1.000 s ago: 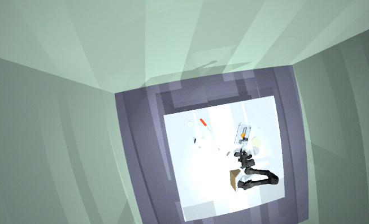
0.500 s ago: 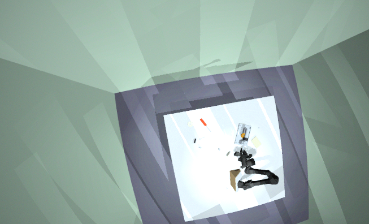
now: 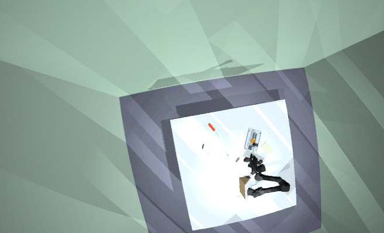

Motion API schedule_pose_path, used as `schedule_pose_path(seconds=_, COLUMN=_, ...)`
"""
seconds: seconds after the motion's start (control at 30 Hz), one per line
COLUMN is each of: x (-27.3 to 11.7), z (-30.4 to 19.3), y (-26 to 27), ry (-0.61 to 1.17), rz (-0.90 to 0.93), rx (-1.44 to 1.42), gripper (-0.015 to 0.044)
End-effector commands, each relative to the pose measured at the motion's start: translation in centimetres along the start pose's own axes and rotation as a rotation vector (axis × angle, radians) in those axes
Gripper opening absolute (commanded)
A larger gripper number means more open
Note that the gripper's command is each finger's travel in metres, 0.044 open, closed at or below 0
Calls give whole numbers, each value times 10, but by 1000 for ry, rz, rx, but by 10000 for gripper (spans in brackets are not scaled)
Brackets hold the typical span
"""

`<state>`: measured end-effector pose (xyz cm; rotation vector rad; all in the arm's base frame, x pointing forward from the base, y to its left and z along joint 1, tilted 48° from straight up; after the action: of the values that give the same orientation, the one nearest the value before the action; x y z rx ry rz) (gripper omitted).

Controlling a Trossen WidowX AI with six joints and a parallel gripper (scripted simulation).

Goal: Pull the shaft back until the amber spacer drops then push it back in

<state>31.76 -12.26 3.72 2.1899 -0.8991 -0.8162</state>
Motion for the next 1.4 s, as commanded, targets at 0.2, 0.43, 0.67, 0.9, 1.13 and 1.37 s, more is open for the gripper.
schedule_pose_path(seconds=0.2, x=4, z=-8, y=1, ry=11, rz=3, rx=7, gripper=0)
schedule_pose_path(seconds=0.43, x=6, z=-9, y=1, ry=11, rz=3, rx=7, gripper=0)
schedule_pose_path(seconds=0.67, x=8, z=-11, y=1, ry=11, rz=3, rx=7, gripper=0)
schedule_pose_path(seconds=0.9, x=9, z=-13, y=1, ry=11, rz=3, rx=7, gripper=0)
schedule_pose_path(seconds=1.13, x=11, z=-14, y=1, ry=11, rz=3, rx=7, gripper=0)
schedule_pose_path(seconds=1.37, x=12, z=-16, y=1, ry=11, rz=3, rx=7, gripper=0)
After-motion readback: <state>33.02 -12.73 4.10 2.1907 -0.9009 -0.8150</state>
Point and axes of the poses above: the point midway between the two fingers, 35 mm back from their tips, its own x axis out along the fingers, its own y axis across the jaws, z = x × y, the point moved 2 cm from there along -x, back along the fingers, and after that the axes turned 3 degrees about -x, right-handed, at the moved point
